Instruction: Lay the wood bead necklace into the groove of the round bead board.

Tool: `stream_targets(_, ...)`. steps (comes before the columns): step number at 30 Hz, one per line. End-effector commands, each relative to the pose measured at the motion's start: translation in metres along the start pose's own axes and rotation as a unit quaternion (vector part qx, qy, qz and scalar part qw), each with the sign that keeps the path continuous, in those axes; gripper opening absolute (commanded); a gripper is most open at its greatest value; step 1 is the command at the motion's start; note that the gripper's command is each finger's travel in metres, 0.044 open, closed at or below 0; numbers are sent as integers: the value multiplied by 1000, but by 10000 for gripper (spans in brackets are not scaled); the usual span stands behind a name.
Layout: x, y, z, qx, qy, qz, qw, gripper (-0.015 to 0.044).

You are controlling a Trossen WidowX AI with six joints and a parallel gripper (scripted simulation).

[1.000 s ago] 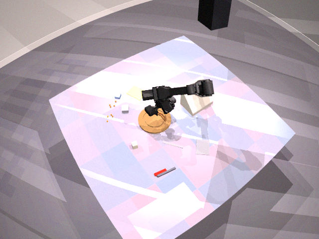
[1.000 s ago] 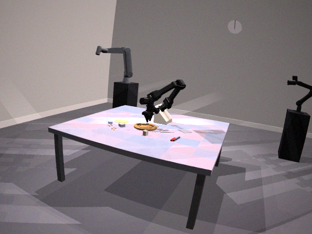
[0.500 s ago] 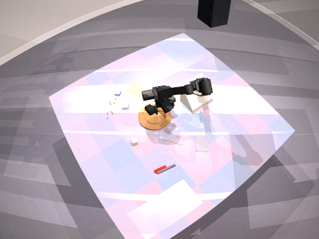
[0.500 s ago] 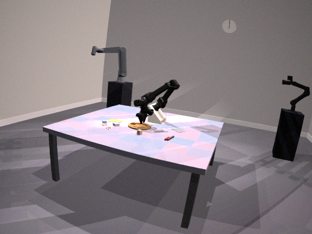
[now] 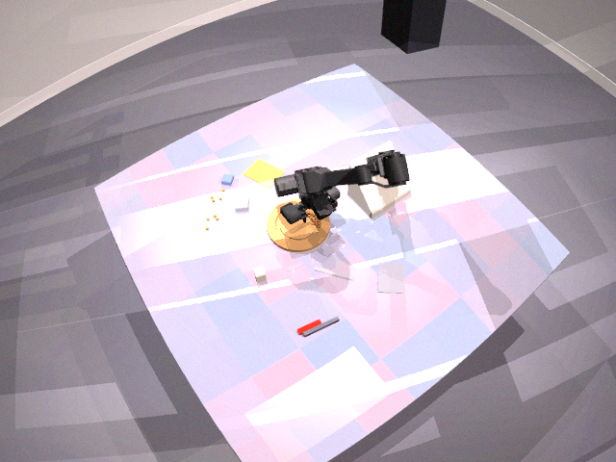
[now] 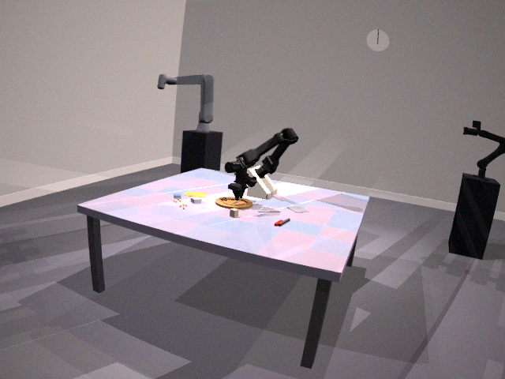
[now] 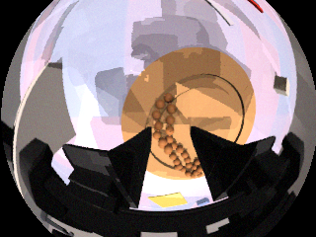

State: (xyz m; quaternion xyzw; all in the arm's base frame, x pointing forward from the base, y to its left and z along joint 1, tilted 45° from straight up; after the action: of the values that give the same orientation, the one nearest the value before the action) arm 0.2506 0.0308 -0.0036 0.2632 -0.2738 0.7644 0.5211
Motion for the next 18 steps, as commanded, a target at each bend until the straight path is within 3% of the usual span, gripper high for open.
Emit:
stream_targets(1,0,0,0,0,0,0,1000,66)
stream_targets(4,0,0,0,0,0,0,1000,0)
stream_targets(18,0,0,0,0,0,0,1000,0)
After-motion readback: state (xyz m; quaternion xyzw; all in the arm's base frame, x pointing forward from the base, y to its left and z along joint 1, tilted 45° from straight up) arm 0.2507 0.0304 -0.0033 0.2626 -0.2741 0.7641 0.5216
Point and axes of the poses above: the point midway between the two fingers, 35 mm back from their tips, its own z axis back along the fingers, its own y axis across the jaws, x = y × z, the point moved 8 cm from there along z, back along the fingers, and after that the axes turned 12 degrees about z, right-handed, at the moved point
